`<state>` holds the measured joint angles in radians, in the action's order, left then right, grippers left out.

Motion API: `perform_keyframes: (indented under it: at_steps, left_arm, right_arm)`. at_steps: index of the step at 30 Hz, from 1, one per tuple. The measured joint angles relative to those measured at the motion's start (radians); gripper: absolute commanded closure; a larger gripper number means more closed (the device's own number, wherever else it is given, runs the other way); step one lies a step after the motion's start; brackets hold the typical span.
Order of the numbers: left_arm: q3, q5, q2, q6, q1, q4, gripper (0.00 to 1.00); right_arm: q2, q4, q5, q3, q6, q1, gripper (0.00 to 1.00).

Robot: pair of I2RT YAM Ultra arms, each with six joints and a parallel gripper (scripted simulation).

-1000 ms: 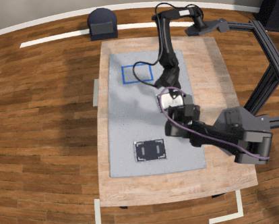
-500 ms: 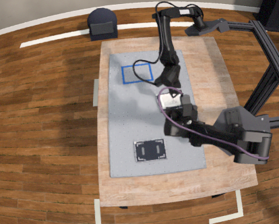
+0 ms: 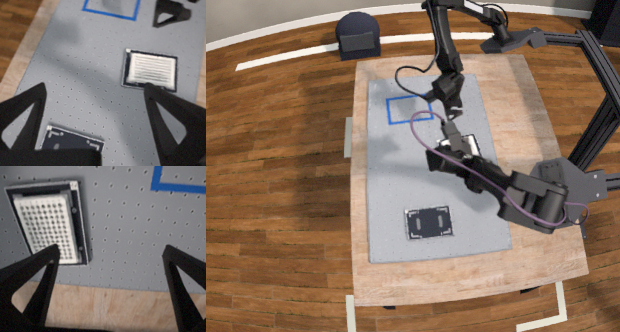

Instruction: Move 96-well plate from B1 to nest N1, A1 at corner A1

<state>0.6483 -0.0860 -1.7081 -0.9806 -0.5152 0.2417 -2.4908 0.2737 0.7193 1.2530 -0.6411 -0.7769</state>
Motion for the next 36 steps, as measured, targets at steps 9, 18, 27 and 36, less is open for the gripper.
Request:
perform_keyframes:
  at_steps: [9, 18, 27, 36]
  left_arm:
    - [0.106, 0.192, -0.380, 0.172, -0.121, 0.266, 0.00]
    - [0.189, 0.355, -0.736, 0.329, -0.230, 0.485, 0.00]
    - [0.260, 0.472, -1.065, 0.427, -0.306, 0.637, 0.00]
    - [0.283, 0.510, -1.097, 0.453, -0.315, 0.687, 0.00]
  right_arm:
    - [0.231, -0.285, 0.005, -0.317, 0.227, 0.122, 0.00]
    - [0.524, -0.579, -0.052, -0.597, 0.559, 0.362, 0.00]
    - [0.856, -0.806, -0.325, -0.815, 0.948, 0.672, 0.00]
    - [0.951, -0.871, -0.670, -0.811, 1.154, 0.991, 0.00]
